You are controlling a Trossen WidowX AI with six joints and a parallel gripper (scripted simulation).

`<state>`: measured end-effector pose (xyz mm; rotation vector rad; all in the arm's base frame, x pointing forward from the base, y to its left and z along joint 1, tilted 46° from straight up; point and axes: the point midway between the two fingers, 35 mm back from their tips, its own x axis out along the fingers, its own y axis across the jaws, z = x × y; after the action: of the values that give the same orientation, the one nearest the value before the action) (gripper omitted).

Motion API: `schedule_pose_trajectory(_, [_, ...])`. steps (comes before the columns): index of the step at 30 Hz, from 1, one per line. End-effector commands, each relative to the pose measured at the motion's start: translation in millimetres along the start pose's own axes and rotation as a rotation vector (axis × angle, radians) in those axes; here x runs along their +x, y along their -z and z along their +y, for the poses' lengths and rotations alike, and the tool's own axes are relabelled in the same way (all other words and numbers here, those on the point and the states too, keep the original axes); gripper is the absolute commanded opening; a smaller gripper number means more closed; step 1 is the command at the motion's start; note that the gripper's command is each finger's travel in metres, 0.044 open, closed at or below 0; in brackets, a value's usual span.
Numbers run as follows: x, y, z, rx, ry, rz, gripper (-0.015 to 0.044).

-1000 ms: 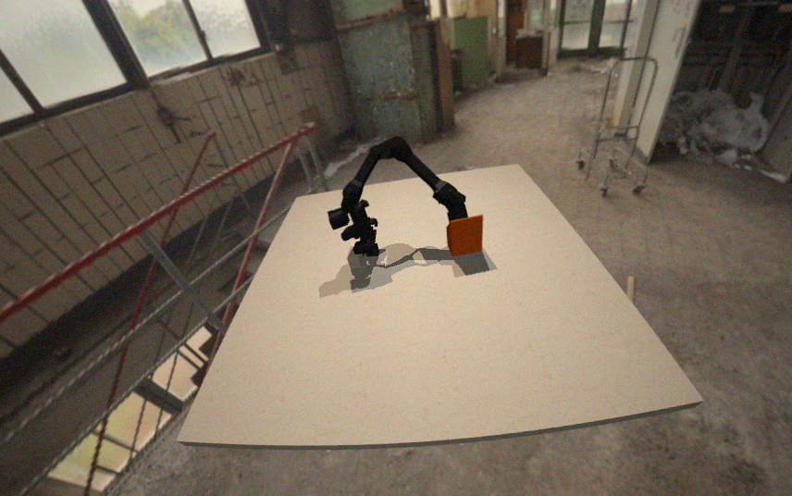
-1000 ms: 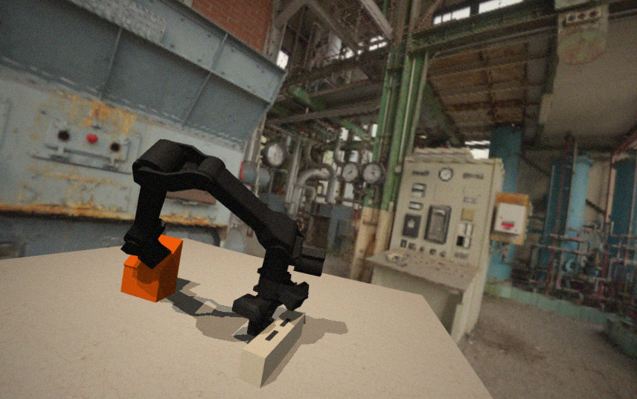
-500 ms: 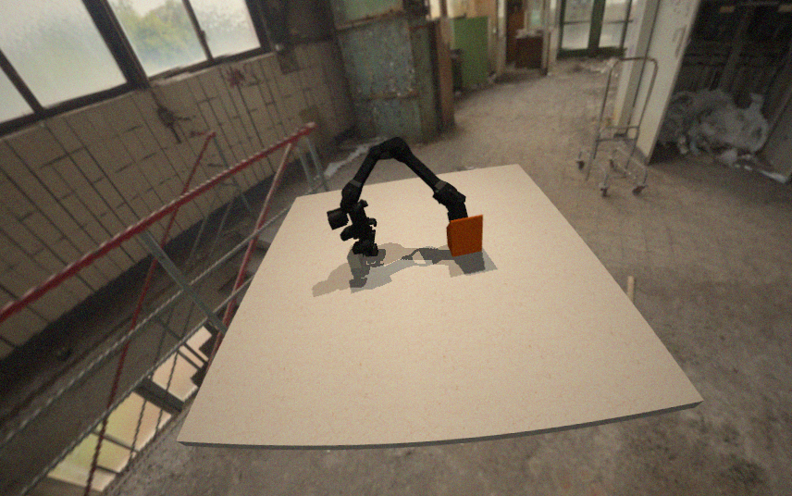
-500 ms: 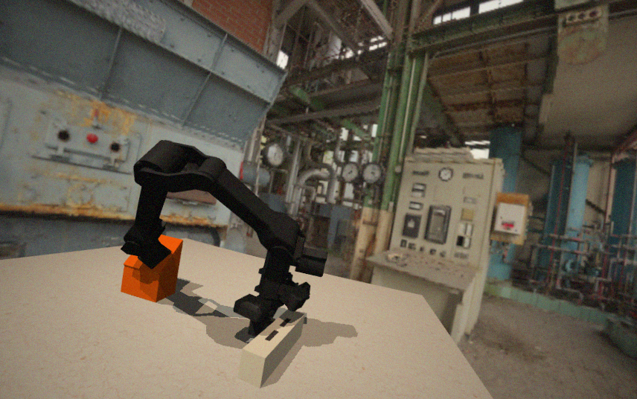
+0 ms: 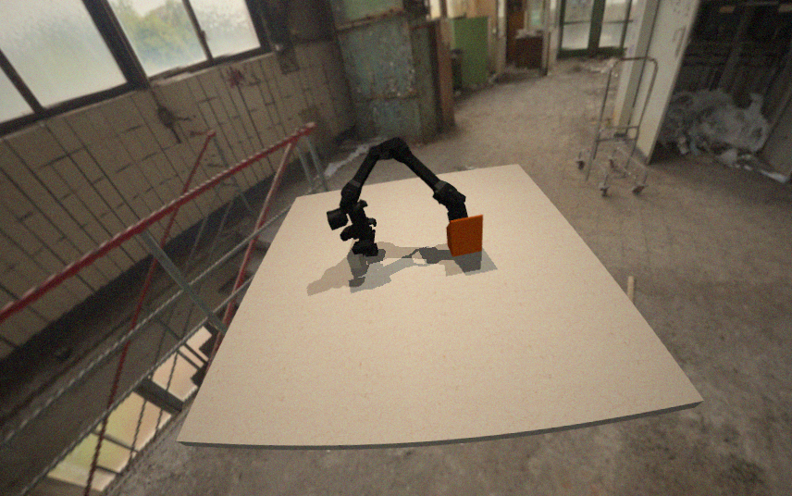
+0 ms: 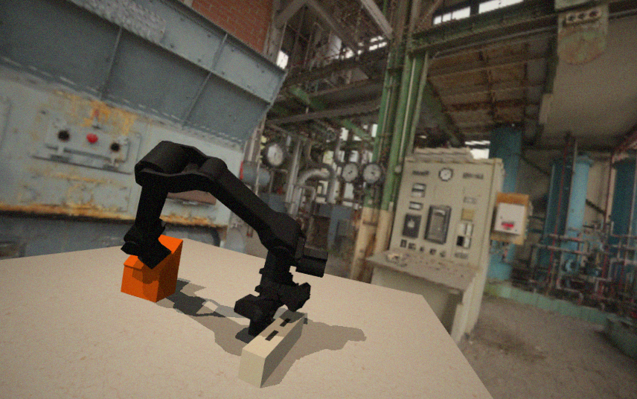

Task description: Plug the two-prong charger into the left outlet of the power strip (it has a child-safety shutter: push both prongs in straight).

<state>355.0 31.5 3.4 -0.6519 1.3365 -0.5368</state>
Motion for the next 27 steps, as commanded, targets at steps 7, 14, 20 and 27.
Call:
schedule_pose_trajectory(7, [-1.4, -8.6, -0.5, 0.005, -0.001, -0.011, 0.0])
schedule_pose_trajectory(14, [-1.7, -11.5, -0.6, 0.005, -0.001, -0.011, 0.0])
schedule_pose_trajectory(20, [-1.9, -13.9, -0.7, 0.005, -0.001, -0.011, 0.0])
schedule_pose_trajectory(27, [-2.1, -16.7, -0.7, 0.005, -0.001, -0.011, 0.0])
